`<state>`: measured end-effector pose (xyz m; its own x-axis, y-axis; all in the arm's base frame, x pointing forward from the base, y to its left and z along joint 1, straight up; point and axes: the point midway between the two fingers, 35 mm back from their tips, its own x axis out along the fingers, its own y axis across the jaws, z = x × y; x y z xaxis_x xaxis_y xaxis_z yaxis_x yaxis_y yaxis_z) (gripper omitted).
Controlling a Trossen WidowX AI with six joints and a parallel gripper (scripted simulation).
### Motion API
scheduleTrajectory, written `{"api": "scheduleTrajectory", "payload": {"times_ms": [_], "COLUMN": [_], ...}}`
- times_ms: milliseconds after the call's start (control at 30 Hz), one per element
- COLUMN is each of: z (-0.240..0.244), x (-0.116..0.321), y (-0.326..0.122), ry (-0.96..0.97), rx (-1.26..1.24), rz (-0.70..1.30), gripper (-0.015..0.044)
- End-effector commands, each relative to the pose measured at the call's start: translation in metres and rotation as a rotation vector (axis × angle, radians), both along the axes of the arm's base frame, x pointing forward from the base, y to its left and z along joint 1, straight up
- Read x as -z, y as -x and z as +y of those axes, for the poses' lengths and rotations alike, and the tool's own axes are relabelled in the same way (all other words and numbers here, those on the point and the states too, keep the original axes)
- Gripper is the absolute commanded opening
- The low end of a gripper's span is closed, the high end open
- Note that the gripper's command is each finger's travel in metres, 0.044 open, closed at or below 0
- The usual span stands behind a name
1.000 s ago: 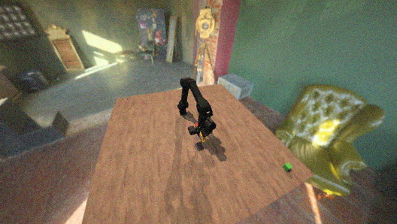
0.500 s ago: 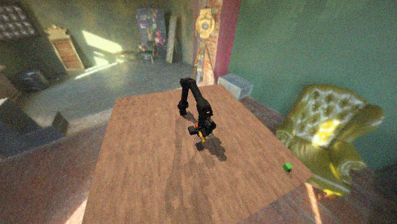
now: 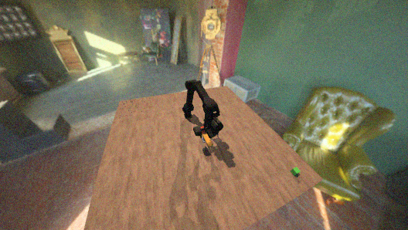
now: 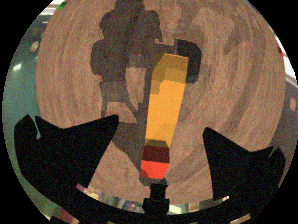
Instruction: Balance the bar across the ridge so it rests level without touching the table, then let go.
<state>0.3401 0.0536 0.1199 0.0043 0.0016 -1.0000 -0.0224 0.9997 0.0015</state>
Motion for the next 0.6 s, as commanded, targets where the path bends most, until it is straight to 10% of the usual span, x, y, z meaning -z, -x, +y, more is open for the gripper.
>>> {"api": "scheduleTrajectory", "payload": {"times_ms": [0, 567], "z": [0.0, 0.0], "x": [-0.051, -0.069], "y": [-0.001, 0.002], "ry": [-0.005, -0.005], "rx": [0.0, 0.0], "rz": [-0.026, -0.026], "gripper": [0.044, 0.044]}}
